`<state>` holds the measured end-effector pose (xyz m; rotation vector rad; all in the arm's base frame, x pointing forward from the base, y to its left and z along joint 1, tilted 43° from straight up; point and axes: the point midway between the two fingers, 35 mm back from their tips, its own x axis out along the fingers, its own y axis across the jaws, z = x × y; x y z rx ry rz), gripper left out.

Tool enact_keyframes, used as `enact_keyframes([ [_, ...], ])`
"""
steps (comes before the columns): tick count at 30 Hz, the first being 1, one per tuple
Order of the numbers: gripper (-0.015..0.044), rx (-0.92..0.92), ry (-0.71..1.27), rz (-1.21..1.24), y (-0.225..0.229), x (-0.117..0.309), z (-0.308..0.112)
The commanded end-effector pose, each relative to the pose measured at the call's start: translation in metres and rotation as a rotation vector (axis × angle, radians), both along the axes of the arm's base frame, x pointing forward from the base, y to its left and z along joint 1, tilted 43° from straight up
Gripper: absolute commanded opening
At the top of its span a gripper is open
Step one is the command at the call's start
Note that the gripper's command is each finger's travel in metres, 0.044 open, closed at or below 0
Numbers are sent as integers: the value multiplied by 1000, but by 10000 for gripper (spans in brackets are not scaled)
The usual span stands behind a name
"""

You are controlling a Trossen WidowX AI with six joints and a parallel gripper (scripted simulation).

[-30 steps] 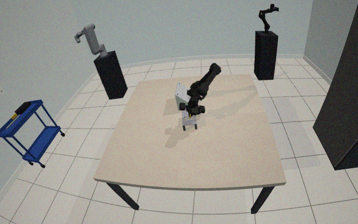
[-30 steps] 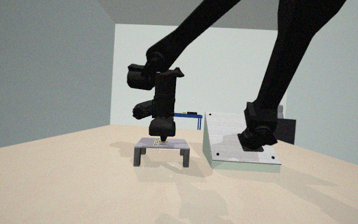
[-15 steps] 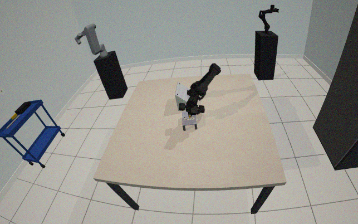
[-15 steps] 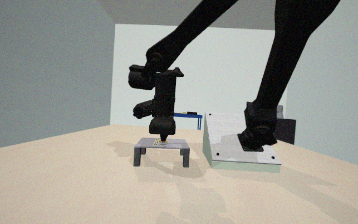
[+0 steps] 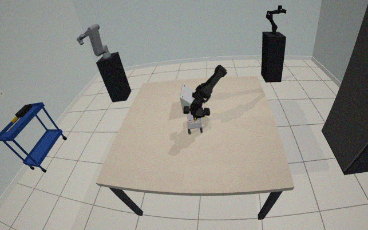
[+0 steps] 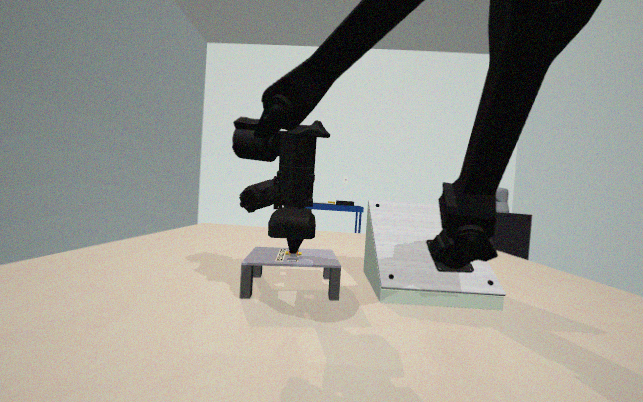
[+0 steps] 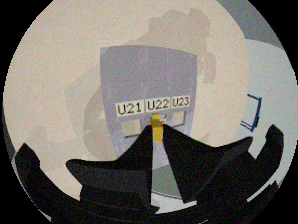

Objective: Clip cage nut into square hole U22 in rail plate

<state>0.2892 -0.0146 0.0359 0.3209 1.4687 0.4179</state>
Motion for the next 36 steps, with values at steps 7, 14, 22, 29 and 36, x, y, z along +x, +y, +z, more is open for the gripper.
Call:
enact_keyframes([
  [7,23,28,5,6,0,0,-2],
  [14,23,41,5,7,-1,0,-2],
  [22,23,51,6,8,-1,0,-3],
  [29,23,64,6,10,-1,0,-3],
  [36,23,80,7,11,-2,0,-4],
])
